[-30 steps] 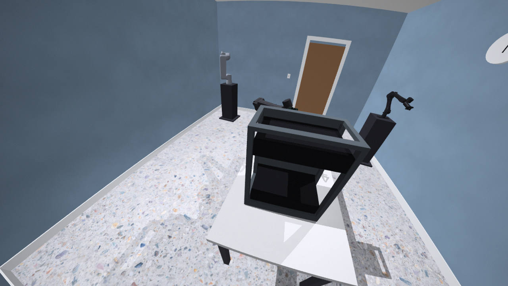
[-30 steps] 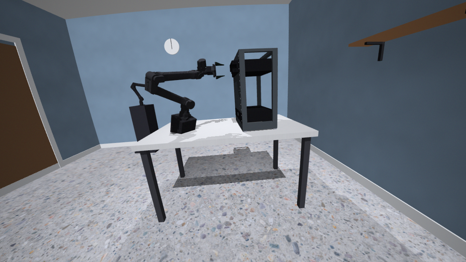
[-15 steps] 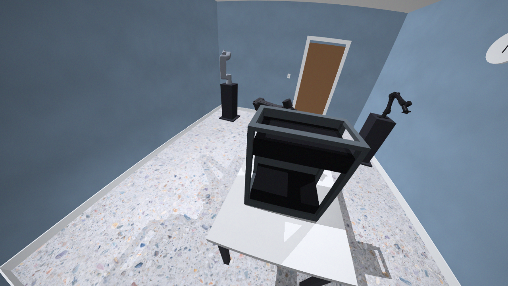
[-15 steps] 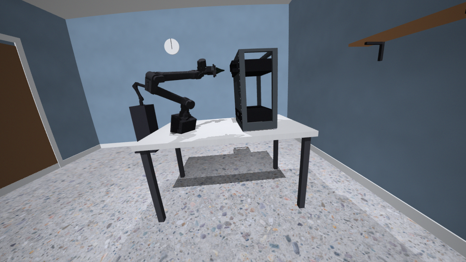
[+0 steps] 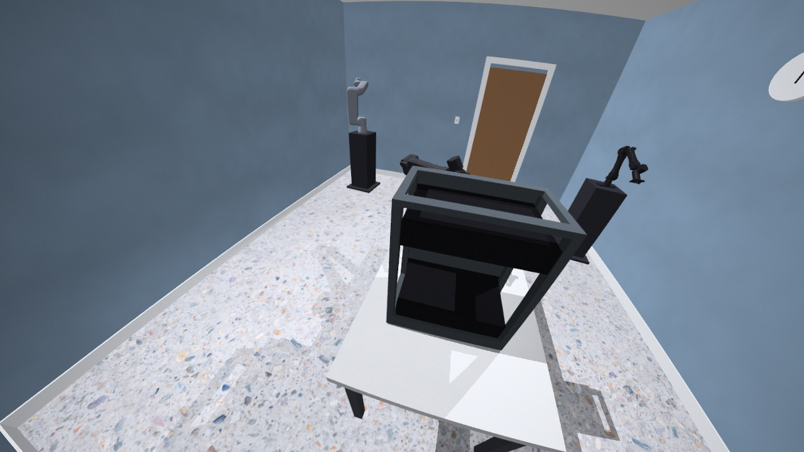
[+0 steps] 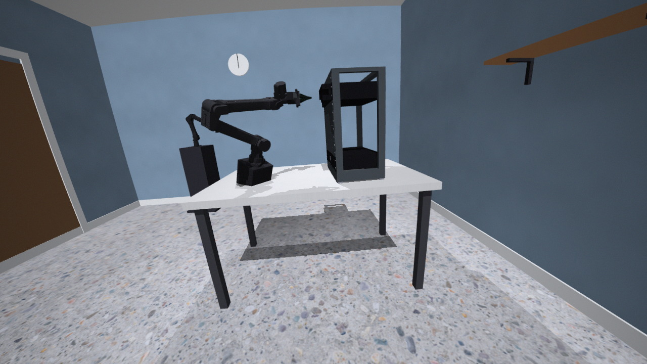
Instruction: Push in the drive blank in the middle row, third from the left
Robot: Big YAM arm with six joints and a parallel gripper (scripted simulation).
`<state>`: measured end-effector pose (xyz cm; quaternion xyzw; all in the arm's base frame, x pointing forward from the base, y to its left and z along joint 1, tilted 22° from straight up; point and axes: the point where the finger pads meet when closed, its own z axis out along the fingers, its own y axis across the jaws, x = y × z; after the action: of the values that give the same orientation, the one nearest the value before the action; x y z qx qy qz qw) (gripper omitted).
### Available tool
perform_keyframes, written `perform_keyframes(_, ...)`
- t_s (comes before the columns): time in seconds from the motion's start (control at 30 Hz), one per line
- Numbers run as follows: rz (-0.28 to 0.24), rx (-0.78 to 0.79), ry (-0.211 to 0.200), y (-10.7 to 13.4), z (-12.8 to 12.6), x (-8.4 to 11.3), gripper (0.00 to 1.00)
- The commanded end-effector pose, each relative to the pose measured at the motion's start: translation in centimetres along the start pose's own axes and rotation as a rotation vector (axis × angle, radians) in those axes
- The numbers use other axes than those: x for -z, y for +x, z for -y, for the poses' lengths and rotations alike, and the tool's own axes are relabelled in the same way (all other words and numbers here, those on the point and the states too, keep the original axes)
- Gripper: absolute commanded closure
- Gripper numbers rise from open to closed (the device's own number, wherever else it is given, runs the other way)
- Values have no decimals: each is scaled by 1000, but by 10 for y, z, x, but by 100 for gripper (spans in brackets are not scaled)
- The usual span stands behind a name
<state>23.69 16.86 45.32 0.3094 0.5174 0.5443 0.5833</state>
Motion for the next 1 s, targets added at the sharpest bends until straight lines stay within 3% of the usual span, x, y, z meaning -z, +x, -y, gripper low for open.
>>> perform_keyframes(0.0, 38, -66, -47, -19, -40, -11, 100)
perform_keyframes(0.57, 37, -64, -45, -19, -39, -11, 100)
perform_keyframes(0.77, 22, -52, -45, -32, -43, 15, 100)
perform_keyframes(0.97, 24, -56, -47, -28, -42, 13, 100)
